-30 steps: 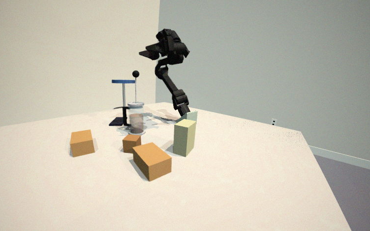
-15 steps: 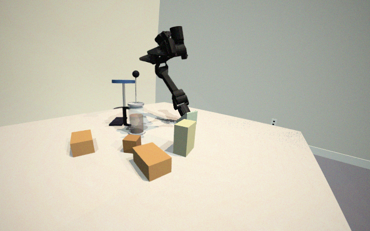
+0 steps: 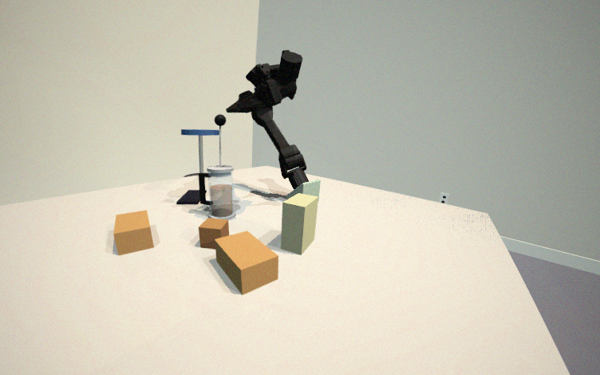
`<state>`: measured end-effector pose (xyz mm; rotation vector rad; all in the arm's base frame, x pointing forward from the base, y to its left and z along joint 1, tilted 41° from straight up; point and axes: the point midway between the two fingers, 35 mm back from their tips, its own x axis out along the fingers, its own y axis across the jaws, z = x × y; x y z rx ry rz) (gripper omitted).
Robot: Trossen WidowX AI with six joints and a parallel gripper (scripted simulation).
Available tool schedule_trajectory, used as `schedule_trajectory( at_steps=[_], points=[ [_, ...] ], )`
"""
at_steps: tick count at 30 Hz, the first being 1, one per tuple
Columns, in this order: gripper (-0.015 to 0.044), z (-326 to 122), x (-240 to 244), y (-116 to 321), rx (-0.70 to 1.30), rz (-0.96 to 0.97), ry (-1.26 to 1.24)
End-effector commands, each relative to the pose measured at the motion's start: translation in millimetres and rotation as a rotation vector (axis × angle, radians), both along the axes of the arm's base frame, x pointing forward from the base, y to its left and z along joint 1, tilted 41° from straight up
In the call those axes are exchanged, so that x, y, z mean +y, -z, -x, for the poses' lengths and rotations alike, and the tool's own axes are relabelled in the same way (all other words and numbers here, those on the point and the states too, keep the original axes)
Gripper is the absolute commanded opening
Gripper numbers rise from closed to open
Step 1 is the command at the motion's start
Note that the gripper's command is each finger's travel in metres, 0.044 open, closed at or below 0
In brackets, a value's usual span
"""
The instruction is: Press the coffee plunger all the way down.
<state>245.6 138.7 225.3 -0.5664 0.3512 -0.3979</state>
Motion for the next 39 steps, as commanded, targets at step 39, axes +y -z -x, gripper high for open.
schedule_trajectory(
  at_steps=[39],
  points=[
    [0.0414,-21,-45,-3,0.051,0.041,0.068]
  ],
)
